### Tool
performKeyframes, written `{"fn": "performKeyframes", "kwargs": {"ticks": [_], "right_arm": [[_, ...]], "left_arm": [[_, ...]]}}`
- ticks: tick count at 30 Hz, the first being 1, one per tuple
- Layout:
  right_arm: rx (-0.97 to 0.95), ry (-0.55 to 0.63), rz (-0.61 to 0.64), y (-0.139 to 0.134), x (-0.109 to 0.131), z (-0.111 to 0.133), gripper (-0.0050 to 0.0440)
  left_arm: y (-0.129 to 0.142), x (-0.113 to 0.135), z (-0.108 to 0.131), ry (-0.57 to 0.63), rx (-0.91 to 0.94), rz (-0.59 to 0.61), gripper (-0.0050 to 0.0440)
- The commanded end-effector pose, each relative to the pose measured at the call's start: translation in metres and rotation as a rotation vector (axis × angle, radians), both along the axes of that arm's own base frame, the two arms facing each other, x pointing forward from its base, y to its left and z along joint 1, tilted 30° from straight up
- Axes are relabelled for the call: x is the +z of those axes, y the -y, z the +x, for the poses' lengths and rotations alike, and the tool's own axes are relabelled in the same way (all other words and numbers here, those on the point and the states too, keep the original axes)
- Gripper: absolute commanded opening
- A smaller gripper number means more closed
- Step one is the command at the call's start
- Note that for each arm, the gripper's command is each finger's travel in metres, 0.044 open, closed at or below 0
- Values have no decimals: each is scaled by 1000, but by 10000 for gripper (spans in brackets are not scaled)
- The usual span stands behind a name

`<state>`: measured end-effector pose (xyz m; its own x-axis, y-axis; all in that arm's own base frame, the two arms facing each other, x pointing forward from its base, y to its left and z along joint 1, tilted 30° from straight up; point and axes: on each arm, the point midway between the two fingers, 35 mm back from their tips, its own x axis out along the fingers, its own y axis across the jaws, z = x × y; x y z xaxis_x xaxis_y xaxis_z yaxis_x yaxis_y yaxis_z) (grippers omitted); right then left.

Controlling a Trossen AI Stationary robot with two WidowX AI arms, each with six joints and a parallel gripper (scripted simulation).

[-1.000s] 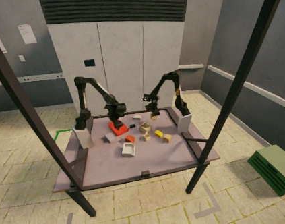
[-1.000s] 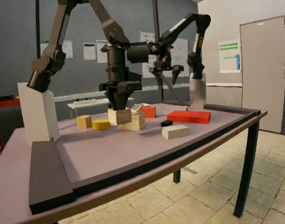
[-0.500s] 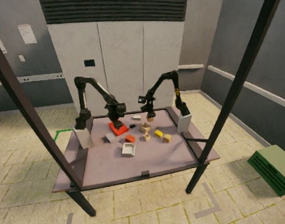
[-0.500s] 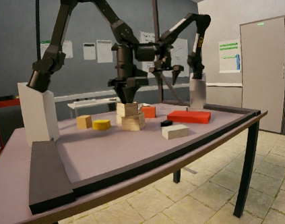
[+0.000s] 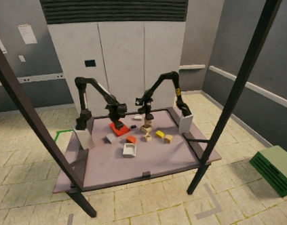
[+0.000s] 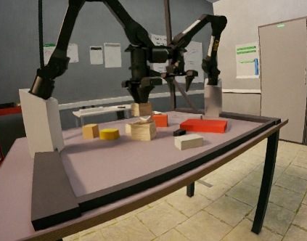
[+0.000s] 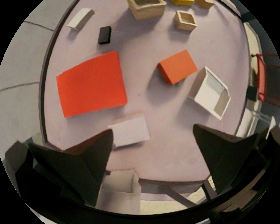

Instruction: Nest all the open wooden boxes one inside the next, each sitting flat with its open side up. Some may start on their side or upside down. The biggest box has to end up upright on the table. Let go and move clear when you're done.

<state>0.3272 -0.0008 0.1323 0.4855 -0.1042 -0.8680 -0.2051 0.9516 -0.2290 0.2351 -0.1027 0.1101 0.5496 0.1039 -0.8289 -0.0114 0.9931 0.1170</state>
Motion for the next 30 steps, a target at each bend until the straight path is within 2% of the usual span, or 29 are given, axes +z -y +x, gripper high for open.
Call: {"fn": "performKeyframes", "kwargs": {"ticks": [1,24,30], "right_arm": [[-5,19,0,-16,13,6,236],[-3,25,2,-19,15,5,236],[-3,25,2,-19,15,5,236]], "left_arm": [[1,5,1,12,3,-14,400],[3,1,3,17,-12,6,400],[27,7,30,192,-81,34,400]]}}
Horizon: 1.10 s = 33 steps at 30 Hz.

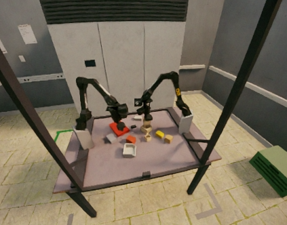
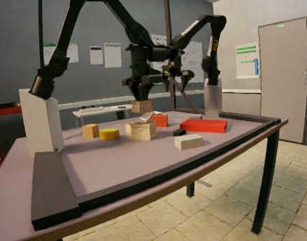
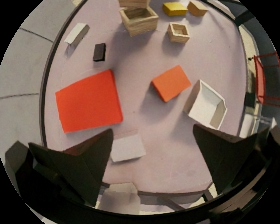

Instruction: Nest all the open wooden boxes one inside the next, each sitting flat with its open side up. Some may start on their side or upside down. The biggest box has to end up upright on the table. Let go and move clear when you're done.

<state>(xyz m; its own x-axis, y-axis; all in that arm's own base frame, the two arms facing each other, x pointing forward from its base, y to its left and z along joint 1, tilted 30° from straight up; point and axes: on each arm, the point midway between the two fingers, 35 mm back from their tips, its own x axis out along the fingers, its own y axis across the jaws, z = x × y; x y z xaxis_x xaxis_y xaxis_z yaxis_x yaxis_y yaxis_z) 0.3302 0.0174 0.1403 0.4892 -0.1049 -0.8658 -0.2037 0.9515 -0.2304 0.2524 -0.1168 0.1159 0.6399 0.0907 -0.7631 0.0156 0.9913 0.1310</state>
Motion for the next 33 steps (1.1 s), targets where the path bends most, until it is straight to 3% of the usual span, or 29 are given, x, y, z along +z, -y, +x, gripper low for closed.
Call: {"fn": "performKeyframes", "kwargs": {"ticks": [1,16,33], "right_arm": [[-2,21,3,-1,7,2,236],[-2,21,3,-1,7,2,236],[-2,21,3,-1,7,2,236]], "left_arm": [[16,2,15,107,-51,34,400],[57,24,43,420,-103,62,400],[86,50,42,697,-59,58,400]]}}
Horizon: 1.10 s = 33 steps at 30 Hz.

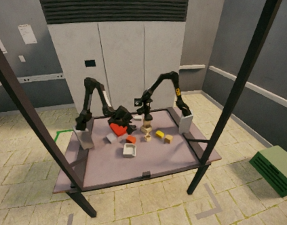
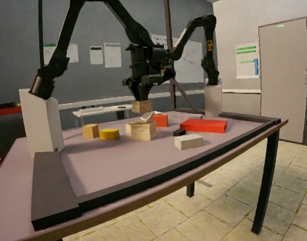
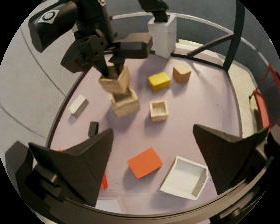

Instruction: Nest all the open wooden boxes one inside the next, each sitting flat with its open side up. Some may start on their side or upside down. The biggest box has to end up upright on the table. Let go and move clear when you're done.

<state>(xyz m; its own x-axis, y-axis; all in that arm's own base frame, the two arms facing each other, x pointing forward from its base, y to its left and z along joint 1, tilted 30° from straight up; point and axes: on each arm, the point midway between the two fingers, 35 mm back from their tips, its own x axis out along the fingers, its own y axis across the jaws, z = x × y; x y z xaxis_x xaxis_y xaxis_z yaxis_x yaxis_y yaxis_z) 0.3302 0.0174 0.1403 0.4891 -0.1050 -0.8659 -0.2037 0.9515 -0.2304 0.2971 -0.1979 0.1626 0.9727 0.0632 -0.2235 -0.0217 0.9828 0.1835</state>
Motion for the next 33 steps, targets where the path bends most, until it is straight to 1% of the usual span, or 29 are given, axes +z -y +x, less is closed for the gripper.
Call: {"fn": "performKeyframes", "kwargs": {"ticks": [1,8,10,11,17,25,27,28,29,33], "right_arm": [[-2,21,3,-1,7,2,236],[-2,21,3,-1,7,2,236],[-2,21,3,-1,7,2,236],[-2,21,3,-1,7,2,236],[-2,21,3,-1,7,2,236],[-2,21,3,-1,7,2,236],[-2,21,3,-1,7,2,236],[-2,21,3,-1,7,2,236],[-2,21,3,-1,7,2,236],[-2,21,3,-1,7,2,236]], "left_arm": [[6,5,-3,70,10,-2,400],[10,12,-11,153,43,-30,400],[10,12,-11,153,43,-30,400],[11,16,-12,173,49,-54,400],[12,18,-23,222,88,-69,400],[10,20,-35,264,132,-110,400],[10,20,-35,264,132,-110,400],[9,23,-37,279,140,-141,400],[8,19,-40,276,150,-127,400],[6,19,-46,285,170,-146,400]]}}
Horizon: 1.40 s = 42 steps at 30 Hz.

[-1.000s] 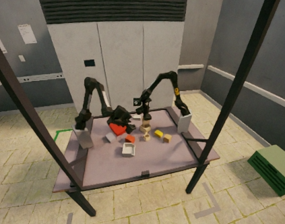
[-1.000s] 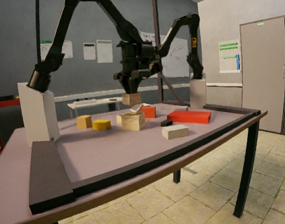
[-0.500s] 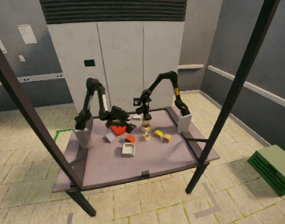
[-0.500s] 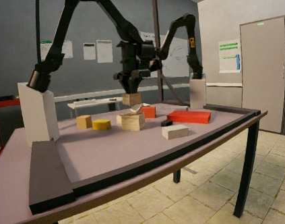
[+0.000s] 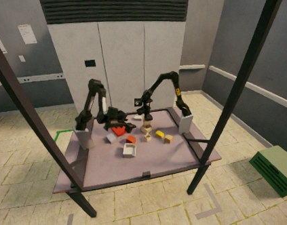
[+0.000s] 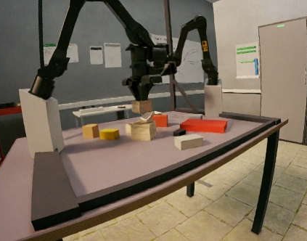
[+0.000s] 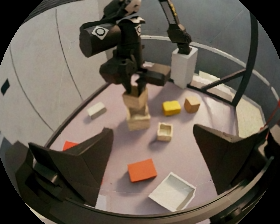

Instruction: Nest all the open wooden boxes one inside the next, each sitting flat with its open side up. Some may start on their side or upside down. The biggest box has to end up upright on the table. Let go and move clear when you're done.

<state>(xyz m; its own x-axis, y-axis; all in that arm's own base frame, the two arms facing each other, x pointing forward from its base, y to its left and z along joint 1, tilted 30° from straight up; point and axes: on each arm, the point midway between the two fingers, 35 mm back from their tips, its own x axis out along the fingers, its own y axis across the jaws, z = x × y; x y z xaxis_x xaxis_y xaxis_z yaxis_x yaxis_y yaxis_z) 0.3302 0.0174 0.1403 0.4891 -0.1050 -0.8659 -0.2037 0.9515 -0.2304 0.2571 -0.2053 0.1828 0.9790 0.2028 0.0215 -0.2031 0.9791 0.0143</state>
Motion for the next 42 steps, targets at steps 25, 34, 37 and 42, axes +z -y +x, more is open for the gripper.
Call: {"fn": "performKeyframes", "kwargs": {"ticks": [25,34,37,42], "right_arm": [[-166,30,95,-1,4,3,236],[-376,60,216,-1,6,2,236],[-466,71,268,-1,6,2,236],[-615,89,354,-1,6,2,236]], "left_arm": [[-7,3,-18,47,52,-109,400],[-7,3,-18,47,52,-109,400],[-7,3,-18,47,52,-109,400],[-7,3,-18,47,52,-109,400]]}}
